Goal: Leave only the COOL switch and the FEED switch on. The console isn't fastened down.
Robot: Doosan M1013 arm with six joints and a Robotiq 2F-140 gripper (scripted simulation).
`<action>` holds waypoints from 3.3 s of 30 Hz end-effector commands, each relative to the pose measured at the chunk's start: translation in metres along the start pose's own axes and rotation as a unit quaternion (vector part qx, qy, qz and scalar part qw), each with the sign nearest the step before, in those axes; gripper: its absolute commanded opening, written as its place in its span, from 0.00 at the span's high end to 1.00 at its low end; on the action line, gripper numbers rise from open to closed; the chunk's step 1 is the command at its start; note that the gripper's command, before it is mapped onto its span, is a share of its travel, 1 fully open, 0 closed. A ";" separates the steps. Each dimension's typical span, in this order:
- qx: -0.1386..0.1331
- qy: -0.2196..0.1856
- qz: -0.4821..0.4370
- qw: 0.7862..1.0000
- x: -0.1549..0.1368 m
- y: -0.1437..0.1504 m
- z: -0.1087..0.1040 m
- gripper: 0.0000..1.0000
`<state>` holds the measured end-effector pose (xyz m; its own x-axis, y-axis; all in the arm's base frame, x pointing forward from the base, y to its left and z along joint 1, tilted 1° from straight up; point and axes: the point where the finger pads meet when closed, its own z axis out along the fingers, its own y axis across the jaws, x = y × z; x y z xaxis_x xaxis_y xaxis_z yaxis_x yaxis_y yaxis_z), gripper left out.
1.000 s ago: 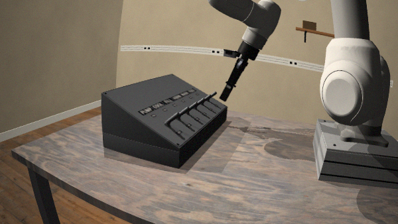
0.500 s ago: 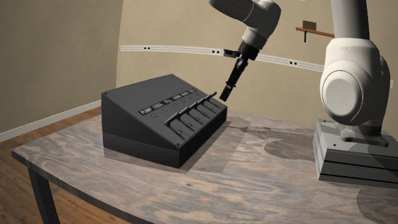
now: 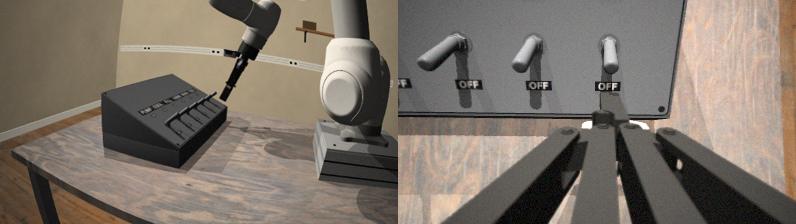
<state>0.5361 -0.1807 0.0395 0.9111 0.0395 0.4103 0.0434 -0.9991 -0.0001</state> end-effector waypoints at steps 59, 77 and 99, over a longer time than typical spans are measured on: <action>0.000 0.000 0.000 1.000 0.035 0.000 0.000 0.90; 0.000 0.000 0.000 1.000 0.038 0.000 0.000 0.90; 0.000 0.000 0.000 1.000 0.031 0.000 0.000 0.90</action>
<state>0.5667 -0.1794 0.0533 0.9112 0.0396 0.4102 0.0434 -0.9991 0.0000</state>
